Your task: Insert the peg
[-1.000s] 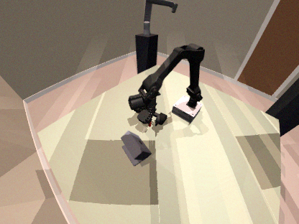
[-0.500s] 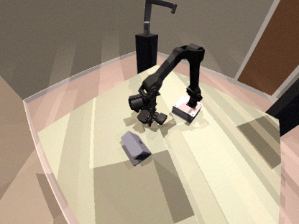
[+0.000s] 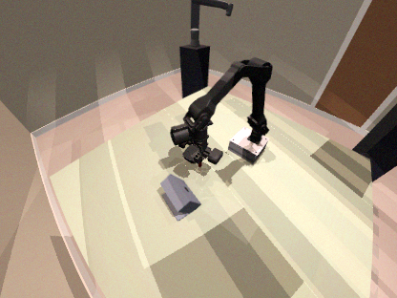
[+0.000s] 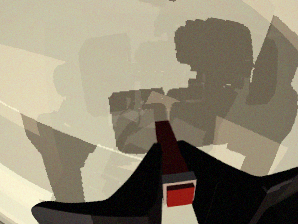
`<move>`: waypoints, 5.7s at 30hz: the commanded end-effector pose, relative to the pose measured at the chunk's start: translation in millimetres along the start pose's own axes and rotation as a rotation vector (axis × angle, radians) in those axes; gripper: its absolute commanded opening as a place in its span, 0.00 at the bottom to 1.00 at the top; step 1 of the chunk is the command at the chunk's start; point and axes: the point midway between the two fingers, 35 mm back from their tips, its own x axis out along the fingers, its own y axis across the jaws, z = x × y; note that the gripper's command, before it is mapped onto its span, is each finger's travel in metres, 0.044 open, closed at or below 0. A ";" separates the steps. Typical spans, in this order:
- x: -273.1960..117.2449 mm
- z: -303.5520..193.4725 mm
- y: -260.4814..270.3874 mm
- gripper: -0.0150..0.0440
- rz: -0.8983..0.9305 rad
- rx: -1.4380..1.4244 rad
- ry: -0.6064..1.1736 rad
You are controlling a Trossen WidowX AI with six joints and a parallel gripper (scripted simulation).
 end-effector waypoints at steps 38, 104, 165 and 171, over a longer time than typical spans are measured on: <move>-61.1 10.0 7.8 0.25 -0.080 0.024 -0.102; -44.0 31.6 30.8 0.25 -0.219 0.111 -0.399; -42.1 36.3 58.4 0.25 -0.263 0.202 -0.707; -42.5 35.7 61.3 0.25 -0.263 0.212 -0.738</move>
